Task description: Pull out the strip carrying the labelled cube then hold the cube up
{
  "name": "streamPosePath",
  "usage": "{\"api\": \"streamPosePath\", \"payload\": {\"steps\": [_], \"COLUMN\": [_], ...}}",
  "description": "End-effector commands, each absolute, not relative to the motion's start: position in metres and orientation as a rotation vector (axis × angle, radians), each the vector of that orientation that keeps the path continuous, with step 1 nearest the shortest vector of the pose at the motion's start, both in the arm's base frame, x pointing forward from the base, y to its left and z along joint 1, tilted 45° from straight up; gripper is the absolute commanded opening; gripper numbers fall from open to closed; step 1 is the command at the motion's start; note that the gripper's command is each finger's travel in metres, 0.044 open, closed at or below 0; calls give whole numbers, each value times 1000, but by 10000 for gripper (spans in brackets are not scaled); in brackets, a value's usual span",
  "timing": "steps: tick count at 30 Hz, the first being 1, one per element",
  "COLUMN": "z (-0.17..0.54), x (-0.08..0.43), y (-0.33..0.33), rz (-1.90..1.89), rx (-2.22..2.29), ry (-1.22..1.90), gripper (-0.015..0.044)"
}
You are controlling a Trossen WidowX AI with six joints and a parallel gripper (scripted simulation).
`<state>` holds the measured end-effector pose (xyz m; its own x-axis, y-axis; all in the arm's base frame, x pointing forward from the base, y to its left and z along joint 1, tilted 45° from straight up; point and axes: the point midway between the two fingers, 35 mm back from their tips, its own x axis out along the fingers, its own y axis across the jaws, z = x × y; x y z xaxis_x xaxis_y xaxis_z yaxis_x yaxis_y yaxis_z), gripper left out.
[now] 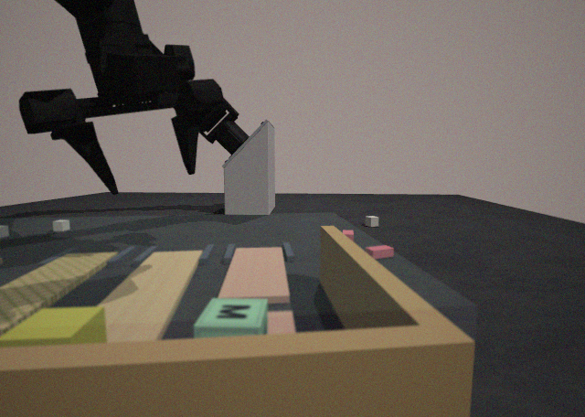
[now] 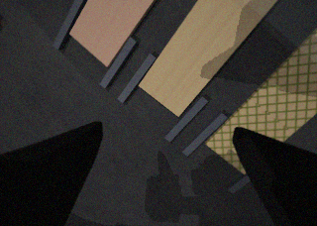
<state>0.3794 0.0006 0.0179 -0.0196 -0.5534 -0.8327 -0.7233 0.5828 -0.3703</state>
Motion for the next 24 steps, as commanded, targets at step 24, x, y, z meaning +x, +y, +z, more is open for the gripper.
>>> {"api": "streamPosePath", "payload": {"steps": [24], "z": [58], "x": [302], "y": [90], "rz": [-144], "rx": [-801], "ry": [557], "gripper": [400]}}
